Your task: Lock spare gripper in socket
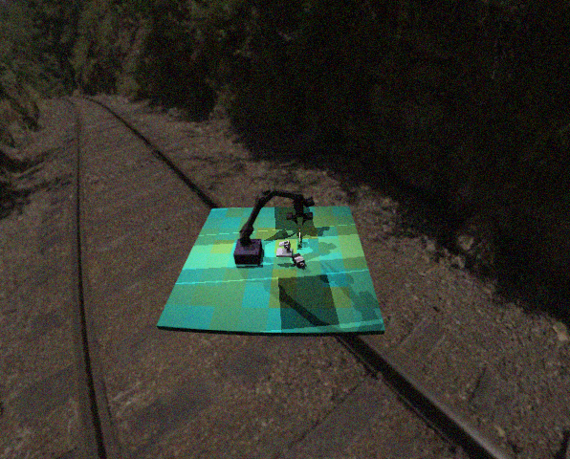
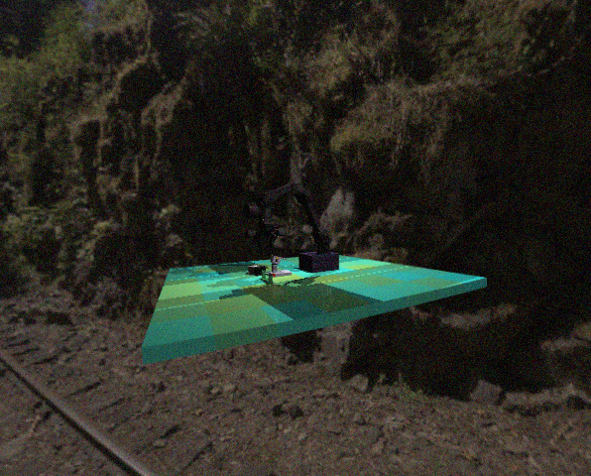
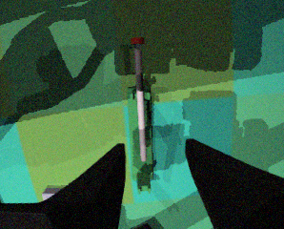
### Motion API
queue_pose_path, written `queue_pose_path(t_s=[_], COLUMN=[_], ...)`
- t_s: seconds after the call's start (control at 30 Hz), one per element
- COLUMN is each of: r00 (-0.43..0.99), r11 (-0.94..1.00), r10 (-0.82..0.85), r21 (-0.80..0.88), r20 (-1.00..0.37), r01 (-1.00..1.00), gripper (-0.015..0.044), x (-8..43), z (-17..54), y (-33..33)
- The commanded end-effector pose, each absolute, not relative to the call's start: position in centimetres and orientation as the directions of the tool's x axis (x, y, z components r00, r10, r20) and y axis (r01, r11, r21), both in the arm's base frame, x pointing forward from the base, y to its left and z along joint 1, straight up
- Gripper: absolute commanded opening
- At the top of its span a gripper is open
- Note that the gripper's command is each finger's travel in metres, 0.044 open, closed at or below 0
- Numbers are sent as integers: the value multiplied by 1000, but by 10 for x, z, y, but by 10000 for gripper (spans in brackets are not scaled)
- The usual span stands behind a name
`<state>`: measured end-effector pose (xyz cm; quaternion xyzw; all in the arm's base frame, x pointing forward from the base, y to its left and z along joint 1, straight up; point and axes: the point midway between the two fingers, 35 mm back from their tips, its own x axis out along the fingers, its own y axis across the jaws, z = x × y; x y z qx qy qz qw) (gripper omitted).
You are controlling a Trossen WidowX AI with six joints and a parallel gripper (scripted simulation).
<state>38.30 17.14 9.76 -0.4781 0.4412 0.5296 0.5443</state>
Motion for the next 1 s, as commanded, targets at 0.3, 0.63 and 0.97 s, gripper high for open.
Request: queue_pose_path(t_s=[0.3, 0.63, 0.97], r00=[33, 33, 33], r11=[-21, -21, -21], r10=[144, 144, 144], r21=[-37, -37, -37], r20=[-989, -989, -989], r01=[-999, -999, -999], gripper=[180, 180, 180], x=[382, 384, 385], z=[29, 13, -3], y=[169, 170, 170])
